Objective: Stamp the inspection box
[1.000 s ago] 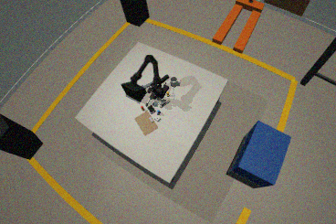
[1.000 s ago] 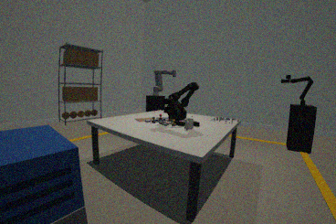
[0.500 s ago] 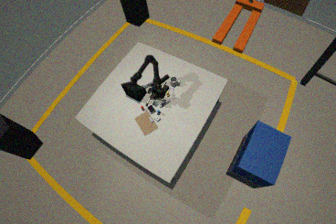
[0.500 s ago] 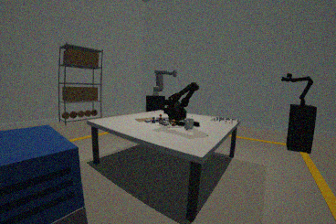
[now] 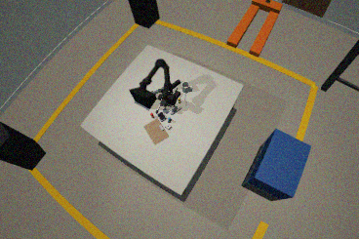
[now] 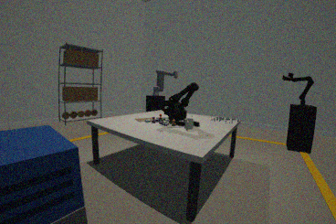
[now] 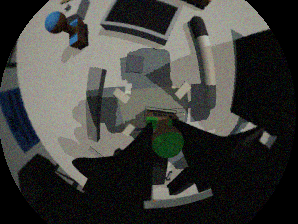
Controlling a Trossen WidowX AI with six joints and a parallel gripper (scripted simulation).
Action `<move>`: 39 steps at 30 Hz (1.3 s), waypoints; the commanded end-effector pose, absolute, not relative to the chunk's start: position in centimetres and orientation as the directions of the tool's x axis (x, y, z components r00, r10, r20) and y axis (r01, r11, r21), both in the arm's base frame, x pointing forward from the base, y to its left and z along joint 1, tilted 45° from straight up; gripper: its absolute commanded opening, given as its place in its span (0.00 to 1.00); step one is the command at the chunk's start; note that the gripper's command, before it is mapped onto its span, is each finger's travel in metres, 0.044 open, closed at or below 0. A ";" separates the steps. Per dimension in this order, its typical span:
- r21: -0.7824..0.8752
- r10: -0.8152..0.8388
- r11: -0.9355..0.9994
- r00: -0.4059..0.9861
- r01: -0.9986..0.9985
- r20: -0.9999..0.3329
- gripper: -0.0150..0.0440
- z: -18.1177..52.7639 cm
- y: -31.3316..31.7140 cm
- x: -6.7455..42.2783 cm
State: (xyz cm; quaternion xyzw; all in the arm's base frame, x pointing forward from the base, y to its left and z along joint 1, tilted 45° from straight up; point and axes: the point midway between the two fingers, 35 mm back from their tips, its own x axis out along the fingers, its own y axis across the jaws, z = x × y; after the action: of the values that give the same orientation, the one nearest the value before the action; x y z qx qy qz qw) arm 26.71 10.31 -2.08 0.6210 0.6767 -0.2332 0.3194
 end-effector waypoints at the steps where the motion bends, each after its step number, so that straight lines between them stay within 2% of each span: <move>1: 0.077 0.696 0.116 -0.026 0.990 -0.717 0.25 -2.1 10.4 26.7; 39: 0.076 0.697 0.119 -0.029 0.990 -0.717 0.25 -2.5 10.8 26.7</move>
State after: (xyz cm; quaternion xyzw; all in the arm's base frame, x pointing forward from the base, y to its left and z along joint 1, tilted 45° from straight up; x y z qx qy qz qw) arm 26.70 10.59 -2.42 0.6212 0.6768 -0.2341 0.3182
